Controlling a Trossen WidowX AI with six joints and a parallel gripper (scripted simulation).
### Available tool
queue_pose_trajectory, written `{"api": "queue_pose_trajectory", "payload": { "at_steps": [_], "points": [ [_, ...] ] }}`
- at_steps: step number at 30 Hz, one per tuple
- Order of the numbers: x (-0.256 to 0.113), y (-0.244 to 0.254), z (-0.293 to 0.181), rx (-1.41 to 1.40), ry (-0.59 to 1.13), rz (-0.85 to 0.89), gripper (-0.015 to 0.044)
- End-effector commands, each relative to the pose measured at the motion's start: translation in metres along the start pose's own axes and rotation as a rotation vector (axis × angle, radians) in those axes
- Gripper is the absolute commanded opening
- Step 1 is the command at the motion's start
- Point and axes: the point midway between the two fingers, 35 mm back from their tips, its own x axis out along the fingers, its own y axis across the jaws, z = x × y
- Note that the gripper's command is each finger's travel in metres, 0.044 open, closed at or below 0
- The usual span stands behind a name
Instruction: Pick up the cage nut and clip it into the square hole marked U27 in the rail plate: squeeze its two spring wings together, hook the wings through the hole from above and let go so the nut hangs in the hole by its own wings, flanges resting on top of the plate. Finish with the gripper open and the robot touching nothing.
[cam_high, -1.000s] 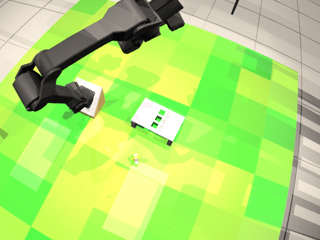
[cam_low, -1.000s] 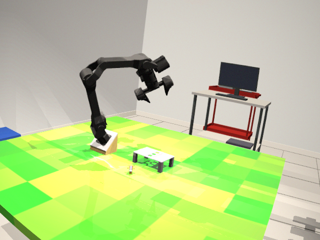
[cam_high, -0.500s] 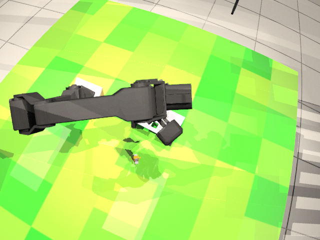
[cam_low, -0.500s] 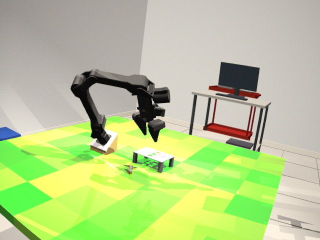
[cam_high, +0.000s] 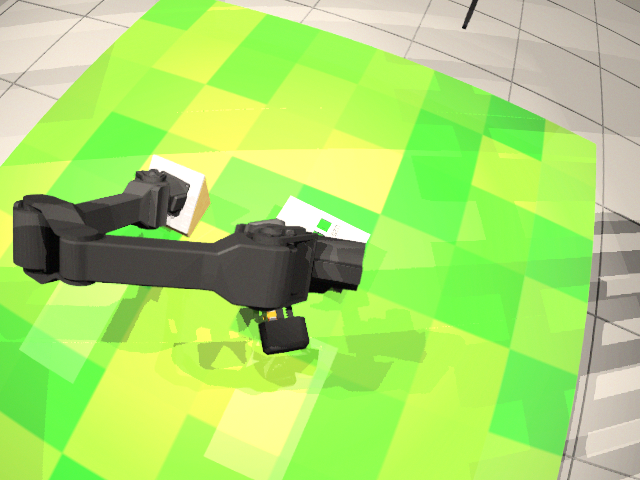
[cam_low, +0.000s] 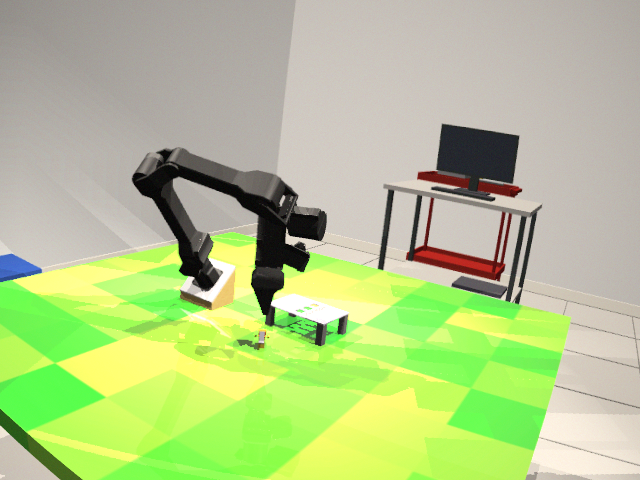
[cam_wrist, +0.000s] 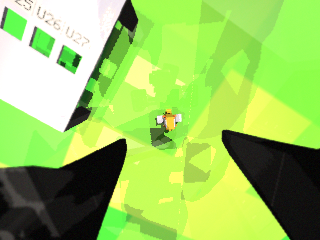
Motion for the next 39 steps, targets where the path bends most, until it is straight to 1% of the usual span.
{"api": "queue_pose_trajectory", "payload": {
  "at_steps": [1, 9, 19, 25, 39],
  "points": [
    [0.002, -0.001, -0.002, 0.009, 0.01, -0.003, 0.0335],
    [0.002, -0.001, -0.002, 0.009, 0.01, -0.003, 0.0125],
    [0.003, -0.001, -0.002, 0.009, 0.01, -0.003, 0.012],
    [0.036, -0.001, -0.003, 0.009, 0.01, -0.004, 0.012],
    [0.05, -0.001, -0.003, 0.009, 0.01, -0.005, 0.012]
  ]
}}
